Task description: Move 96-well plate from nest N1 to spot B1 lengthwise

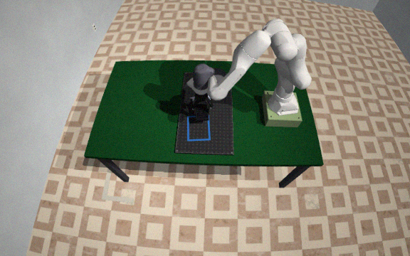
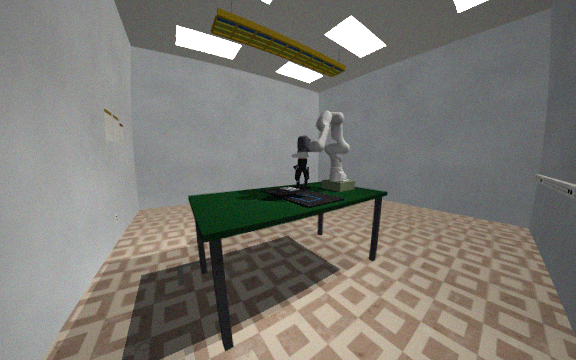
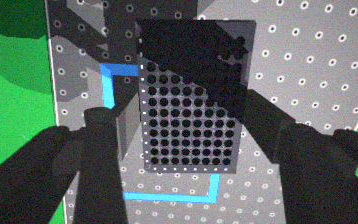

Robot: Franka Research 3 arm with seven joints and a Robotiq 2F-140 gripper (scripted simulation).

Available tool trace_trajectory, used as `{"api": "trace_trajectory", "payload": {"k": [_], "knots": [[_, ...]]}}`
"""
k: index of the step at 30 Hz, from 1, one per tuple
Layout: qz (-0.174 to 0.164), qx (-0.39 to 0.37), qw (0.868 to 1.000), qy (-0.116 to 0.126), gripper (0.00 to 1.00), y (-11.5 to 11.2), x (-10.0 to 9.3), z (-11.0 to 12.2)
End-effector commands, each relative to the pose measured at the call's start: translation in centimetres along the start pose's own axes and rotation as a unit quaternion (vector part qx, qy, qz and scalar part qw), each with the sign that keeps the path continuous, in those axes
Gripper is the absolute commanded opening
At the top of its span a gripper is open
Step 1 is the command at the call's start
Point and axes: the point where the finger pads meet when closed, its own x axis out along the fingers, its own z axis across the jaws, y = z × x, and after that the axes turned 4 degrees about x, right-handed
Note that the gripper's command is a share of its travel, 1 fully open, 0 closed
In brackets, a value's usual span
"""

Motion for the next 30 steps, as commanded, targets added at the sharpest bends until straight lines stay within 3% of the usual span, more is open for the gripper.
{"api": "trace_trajectory", "payload": {"k": [1, 23, 30], "knots": [[-0.001, 0.018, 1.0, -0.003, 0.6, -1.2, 0.1, -0.2], [-0.001, 0.018, 1.0, -0.003, 0.6, -7.6, 0.3, -2.2], [-0.001, 0.018, 1.0, -0.003, 0.6, -7.9, 0.3, -2.3]]}}
